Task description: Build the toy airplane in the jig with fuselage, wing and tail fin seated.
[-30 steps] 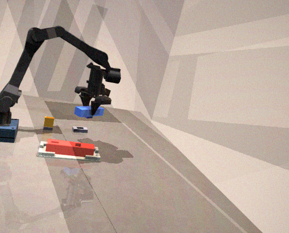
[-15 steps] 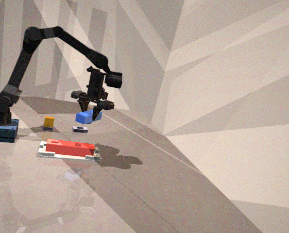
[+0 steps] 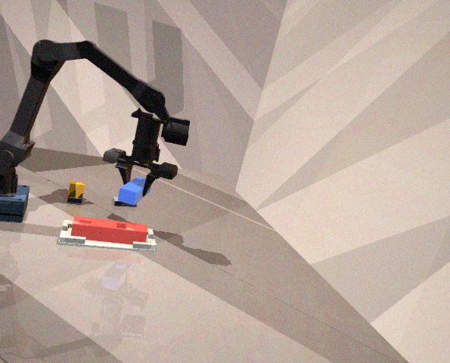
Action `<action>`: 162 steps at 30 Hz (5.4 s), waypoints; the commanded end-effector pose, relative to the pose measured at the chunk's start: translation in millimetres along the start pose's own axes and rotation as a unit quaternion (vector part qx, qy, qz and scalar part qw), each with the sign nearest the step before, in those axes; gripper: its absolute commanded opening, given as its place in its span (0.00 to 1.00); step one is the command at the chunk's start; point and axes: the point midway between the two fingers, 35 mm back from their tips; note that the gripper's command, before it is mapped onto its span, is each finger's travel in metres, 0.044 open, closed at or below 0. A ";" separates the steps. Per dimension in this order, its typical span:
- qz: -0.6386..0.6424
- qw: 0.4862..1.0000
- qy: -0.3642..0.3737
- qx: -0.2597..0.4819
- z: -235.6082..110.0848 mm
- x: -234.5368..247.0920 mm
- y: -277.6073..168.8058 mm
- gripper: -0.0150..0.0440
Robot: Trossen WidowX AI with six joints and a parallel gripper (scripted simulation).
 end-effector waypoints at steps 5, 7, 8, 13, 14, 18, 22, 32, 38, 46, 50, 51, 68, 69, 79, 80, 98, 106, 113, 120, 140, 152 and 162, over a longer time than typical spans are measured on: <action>-0.084 0.996 0.000 0.000 6.1 -2.3 -28.7 0.25; -0.103 0.995 0.000 0.000 7.5 -2.5 -35.2 0.25; -0.112 0.994 0.000 0.000 8.2 -2.6 -38.4 0.25; -0.159 0.987 0.001 -0.001 11.6 -2.5 -54.5 0.25; -0.168 0.986 0.001 -0.001 12.3 -2.4 -57.7 0.25; -0.191 0.982 0.001 -0.001 14.0 -1.9 -65.5 0.25; -0.191 0.982 0.001 -0.001 13.9 -2.0 -65.4 0.43; -0.191 0.982 0.001 -0.001 14.0 -2.0 -65.4 0.58; -0.191 0.982 0.001 -0.001 14.0 -2.0 -65.4 0.58; -0.191 0.982 0.001 -0.001 19.7 -2.4 -65.3 0.58; -0.191 0.982 0.001 -0.001 26.1 -2.7 -65.3 0.58; -0.191 0.982 0.001 -0.001 27.7 -2.7 -65.3 0.58; -0.191 0.982 0.001 -0.001 53.7 -2.4 -65.3 0.58; -0.191 0.982 0.001 -0.001 54.0 -2.4 -65.3 0.58; -0.189 0.982 0.001 -0.001 52.1 -2.6 -65.3 0.54; -0.189 0.982 0.001 -0.001 52.1 -2.6 -65.3 0.53; -0.189 0.982 0.001 -0.001 52.1 -2.6 -65.3 0.88; -0.189 0.982 0.001 -0.001 52.1 -2.6 -65.3 1.00; -0.189 0.982 -0.002 -0.002 31.1 -5.7 -65.3 1.00; -0.191 0.982 0.001 -0.001 -33.2 -2.9 -65.4 1.00; 0.480 0.877 0.001 0.000 -29.8 -8.8 -64.9 1.00; 0.508 0.861 0.001 0.000 -29.7 -8.9 -64.9 1.00; 0.508 0.861 0.001 0.000 -29.7 -8.9 -64.9 1.00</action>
Point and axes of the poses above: the point midway between the two fingers, 35 mm back from their tips, its own z axis out along the fingers, its own x axis across the jaws, y = z × x, and after that the axes turned 1 degree about z, right-handed
